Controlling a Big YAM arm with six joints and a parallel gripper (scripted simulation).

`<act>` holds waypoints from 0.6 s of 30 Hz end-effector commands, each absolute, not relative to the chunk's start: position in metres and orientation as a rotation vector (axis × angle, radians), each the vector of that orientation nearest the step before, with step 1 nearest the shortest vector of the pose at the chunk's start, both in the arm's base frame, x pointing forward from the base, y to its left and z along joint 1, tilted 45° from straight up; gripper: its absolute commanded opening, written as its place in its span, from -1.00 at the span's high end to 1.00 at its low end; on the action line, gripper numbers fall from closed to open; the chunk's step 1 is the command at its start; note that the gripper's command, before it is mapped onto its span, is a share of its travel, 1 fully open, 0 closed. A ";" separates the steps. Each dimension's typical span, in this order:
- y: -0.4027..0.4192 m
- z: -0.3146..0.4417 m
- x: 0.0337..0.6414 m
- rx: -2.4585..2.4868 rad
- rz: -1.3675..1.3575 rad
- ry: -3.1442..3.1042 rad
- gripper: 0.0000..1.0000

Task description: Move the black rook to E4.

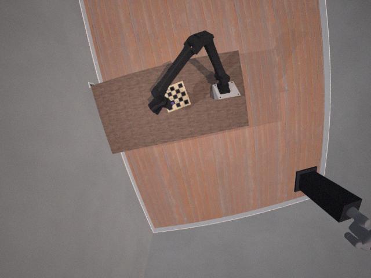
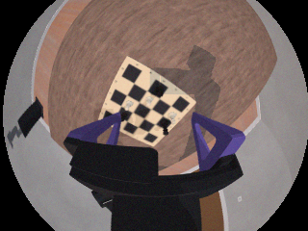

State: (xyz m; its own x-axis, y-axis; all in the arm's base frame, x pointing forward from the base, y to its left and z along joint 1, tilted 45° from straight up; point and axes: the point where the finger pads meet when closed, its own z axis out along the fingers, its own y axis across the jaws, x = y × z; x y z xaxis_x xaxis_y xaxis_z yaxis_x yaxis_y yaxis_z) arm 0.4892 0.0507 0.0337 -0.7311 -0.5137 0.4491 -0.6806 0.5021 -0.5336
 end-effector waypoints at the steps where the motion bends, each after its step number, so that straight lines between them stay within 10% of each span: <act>1: 0.072 0.057 0.506 1.028 1.063 -2.520 -1.00; 18: 0.060 0.065 0.506 0.999 1.056 -2.524 -1.00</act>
